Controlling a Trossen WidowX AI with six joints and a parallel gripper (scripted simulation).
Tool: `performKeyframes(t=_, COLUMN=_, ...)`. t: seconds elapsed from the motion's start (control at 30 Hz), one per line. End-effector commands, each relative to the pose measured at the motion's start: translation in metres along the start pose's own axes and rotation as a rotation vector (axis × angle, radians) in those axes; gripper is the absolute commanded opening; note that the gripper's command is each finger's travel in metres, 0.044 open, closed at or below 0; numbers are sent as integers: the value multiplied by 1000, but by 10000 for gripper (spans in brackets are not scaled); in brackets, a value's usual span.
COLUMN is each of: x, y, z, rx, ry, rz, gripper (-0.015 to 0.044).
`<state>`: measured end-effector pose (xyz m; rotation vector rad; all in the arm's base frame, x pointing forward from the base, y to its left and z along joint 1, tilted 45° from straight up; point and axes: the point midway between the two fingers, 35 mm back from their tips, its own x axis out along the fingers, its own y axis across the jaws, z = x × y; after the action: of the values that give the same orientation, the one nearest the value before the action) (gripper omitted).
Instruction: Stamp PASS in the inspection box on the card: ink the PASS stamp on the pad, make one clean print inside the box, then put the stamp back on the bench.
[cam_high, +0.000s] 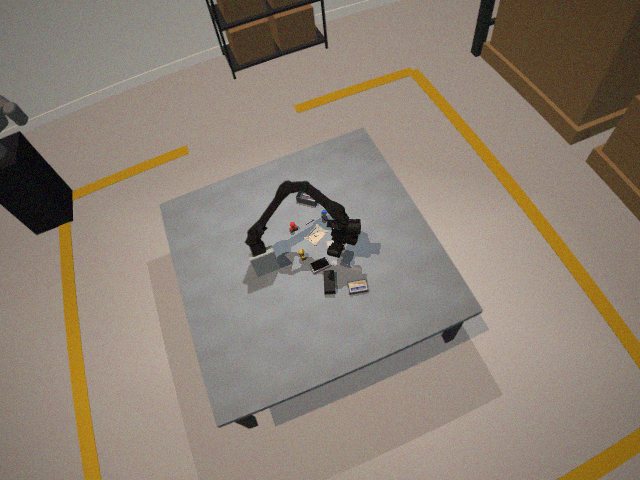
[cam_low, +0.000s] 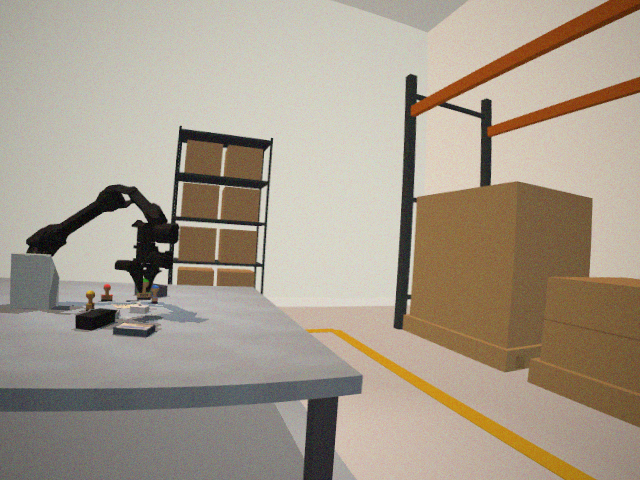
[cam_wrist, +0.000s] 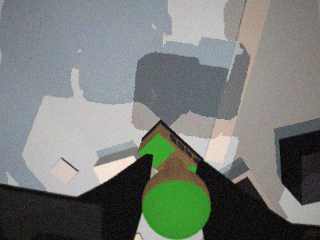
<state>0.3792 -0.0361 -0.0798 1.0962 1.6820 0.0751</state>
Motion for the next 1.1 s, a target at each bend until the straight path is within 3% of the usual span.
performKeyframes(t=0.0, x=9, y=-1, z=-1, rx=6, ry=6, rz=1, gripper=0)
performKeyframes(t=1.0, x=53, y=-1, z=-3, rx=6, ry=9, rz=4, gripper=0)
performKeyframes(t=1.07, x=49, y=0, z=-3, rx=1, ry=6, rz=2, gripper=53)
